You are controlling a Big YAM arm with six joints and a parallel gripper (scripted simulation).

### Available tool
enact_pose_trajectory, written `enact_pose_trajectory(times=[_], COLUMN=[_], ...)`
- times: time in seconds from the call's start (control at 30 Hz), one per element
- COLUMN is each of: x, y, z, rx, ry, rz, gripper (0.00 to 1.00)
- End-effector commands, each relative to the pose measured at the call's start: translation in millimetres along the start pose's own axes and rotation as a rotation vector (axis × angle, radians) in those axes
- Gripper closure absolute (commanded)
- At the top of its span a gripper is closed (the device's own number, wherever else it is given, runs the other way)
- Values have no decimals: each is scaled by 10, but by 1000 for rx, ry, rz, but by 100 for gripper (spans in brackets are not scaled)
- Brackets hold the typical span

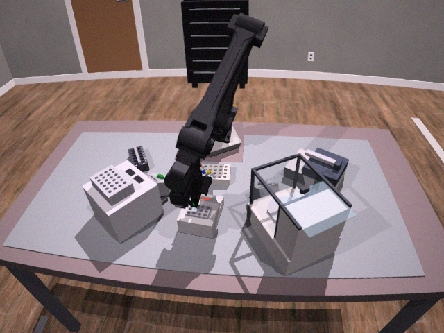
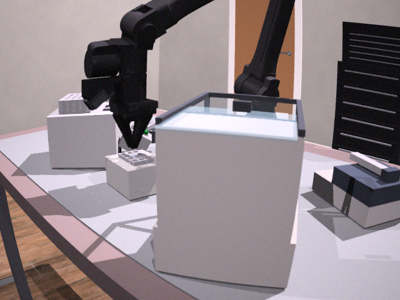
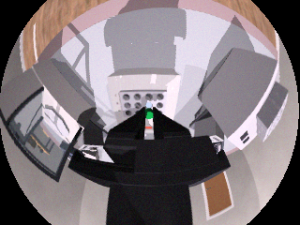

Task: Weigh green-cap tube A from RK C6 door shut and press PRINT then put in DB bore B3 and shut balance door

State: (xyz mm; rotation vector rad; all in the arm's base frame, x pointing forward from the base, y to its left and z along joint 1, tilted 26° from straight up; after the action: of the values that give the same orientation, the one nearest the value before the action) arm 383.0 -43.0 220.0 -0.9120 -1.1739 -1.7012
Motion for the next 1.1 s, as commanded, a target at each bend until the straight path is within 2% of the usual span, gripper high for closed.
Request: enact_pose_trajectory(times=[0.0,0.13,0.53,0.6,0.63,0.87,0.9,1.07], x=[-27,-97,-147,-89,-1,-1,-49,6], y=[22,5,3,32,98,98,47,98], z=[51,36,38,59,36,37,72,37], rx=[1,-2,-2,3,7,7,4,7], ry=[2,1,2,2,-1,-1,2,-1], rz=[0,7,7,-6,-25,-25,-11,-26], gripper=[91,91,91,91,91,91,64,64])
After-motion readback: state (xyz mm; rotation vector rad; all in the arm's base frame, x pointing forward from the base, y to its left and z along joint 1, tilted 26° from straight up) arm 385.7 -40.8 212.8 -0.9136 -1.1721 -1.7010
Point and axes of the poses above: the point where the finger pads meet when closed, its own x axis back along the fingers, its own z axis across the jaws, y = z × x, the point moved 4 cm from there along x, back along the fingers, and after that the axes turned 2 degrees about -x, right-handed, at the moved point
